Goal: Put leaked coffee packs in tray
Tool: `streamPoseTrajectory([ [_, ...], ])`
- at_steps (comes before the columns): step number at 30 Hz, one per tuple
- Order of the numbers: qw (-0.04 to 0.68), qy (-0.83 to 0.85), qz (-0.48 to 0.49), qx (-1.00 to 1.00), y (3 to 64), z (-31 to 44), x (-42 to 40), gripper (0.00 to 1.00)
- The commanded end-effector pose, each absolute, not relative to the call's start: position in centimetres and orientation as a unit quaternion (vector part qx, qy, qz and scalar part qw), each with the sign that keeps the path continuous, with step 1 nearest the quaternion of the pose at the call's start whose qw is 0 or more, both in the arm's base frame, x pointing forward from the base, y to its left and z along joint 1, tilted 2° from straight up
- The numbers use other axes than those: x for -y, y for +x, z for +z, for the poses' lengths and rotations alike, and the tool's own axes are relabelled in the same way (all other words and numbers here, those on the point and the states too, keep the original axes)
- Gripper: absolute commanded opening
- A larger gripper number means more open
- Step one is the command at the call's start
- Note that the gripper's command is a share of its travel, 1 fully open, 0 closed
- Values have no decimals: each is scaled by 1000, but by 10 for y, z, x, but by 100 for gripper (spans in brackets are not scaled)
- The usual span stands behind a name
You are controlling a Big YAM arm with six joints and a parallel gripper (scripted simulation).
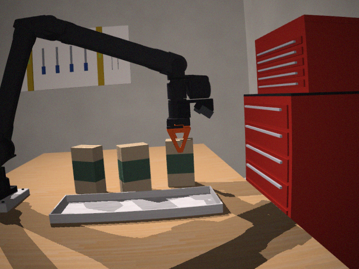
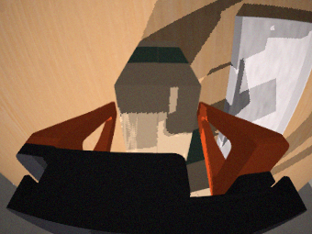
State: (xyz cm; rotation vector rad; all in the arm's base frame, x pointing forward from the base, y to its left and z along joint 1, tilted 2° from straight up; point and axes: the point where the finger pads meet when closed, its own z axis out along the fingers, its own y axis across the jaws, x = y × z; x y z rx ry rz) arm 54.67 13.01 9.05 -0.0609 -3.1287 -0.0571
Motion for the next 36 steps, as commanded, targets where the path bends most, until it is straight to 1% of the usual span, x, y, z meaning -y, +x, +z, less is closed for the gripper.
streamPoseTrajectory([
  [1, 10, -22, -16, 1000, 544, 83, -135, 78],
  [27, 10, -22, -16, 1000, 544, 83, -135, 78],
  [28, 10, -22, -16, 1000, 544, 83, -135, 25],
  [36, 10, -22, -17, 1000, 544, 83, -135, 25],
])
